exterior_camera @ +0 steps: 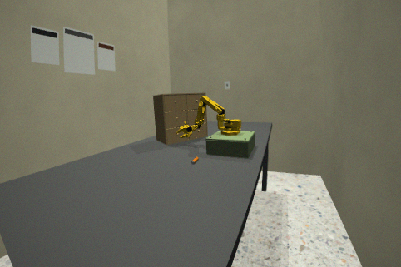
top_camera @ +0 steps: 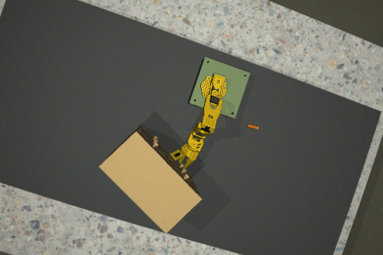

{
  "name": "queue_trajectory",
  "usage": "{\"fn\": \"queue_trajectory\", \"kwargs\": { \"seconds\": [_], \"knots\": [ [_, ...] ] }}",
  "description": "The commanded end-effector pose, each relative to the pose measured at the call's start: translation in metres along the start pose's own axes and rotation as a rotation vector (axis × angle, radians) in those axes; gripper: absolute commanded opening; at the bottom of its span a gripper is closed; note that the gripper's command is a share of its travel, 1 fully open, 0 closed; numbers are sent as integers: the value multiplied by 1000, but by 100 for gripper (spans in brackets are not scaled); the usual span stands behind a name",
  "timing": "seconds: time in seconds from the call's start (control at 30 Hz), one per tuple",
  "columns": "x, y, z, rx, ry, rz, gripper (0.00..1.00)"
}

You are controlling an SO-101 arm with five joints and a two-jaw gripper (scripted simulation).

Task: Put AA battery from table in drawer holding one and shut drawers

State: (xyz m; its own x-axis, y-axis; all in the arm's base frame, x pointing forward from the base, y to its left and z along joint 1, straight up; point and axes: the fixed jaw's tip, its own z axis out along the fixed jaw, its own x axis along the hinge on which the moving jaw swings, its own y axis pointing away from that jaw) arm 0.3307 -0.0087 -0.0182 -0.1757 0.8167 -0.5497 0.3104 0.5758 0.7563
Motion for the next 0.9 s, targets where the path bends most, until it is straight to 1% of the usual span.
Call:
{"fn": "queue_trajectory", "kwargs": {
  "seconds": [0.0,0.4,0.87],
  "knots": [
    [-6,3,-1,-3,-11,11,21],
    [-6,3,-1,-3,-11,11,21],
    [-6,3,-1,-3,-11,11,11]
  ]
}}
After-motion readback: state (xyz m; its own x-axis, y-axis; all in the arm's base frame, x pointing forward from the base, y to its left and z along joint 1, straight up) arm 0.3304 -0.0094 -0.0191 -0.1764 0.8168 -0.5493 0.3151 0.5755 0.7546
